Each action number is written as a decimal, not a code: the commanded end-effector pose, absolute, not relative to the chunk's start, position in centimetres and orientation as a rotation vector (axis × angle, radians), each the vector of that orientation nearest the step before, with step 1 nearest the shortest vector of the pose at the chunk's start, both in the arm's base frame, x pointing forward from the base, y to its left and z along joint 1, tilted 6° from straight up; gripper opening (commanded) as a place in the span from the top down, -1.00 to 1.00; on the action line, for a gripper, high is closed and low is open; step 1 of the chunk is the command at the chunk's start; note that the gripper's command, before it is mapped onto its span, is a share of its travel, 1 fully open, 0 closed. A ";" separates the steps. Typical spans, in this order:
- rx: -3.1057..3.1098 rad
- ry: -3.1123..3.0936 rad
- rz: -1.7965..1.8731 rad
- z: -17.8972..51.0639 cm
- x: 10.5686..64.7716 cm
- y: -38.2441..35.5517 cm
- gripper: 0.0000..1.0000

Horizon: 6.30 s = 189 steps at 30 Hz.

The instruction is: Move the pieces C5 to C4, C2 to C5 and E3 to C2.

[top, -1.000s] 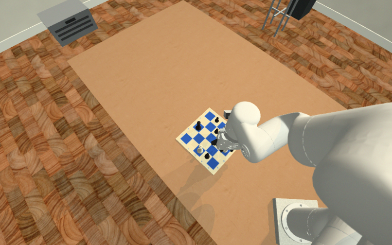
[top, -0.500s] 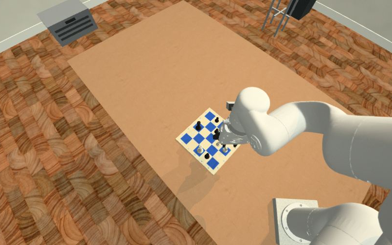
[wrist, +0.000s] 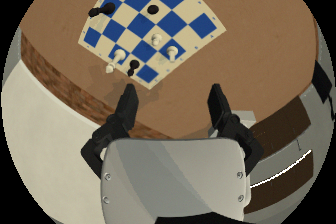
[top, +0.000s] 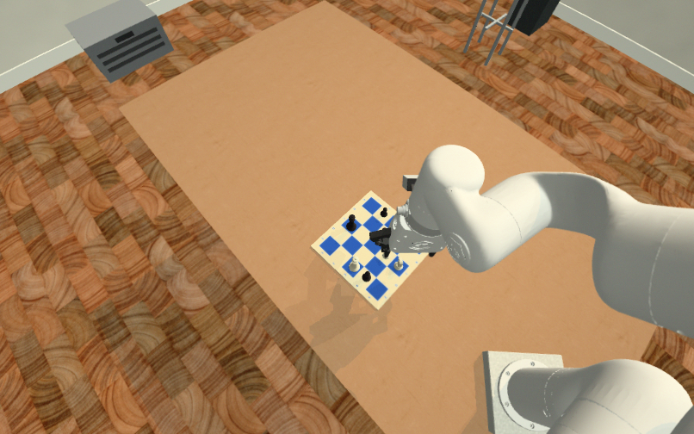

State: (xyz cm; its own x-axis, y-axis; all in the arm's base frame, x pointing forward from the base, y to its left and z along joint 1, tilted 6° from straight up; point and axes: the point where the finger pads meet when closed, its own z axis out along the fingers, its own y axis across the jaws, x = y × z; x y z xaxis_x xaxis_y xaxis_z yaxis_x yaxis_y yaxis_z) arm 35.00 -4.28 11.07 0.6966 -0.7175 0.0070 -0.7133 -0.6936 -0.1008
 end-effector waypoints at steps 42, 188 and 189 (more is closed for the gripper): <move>-1.966 2.292 0.003 12.9 39.1 -0.9 -1.00; -0.382 3.028 0.082 9.0 42.7 3.2 0.16; -0.382 3.028 0.082 9.0 42.7 3.2 0.16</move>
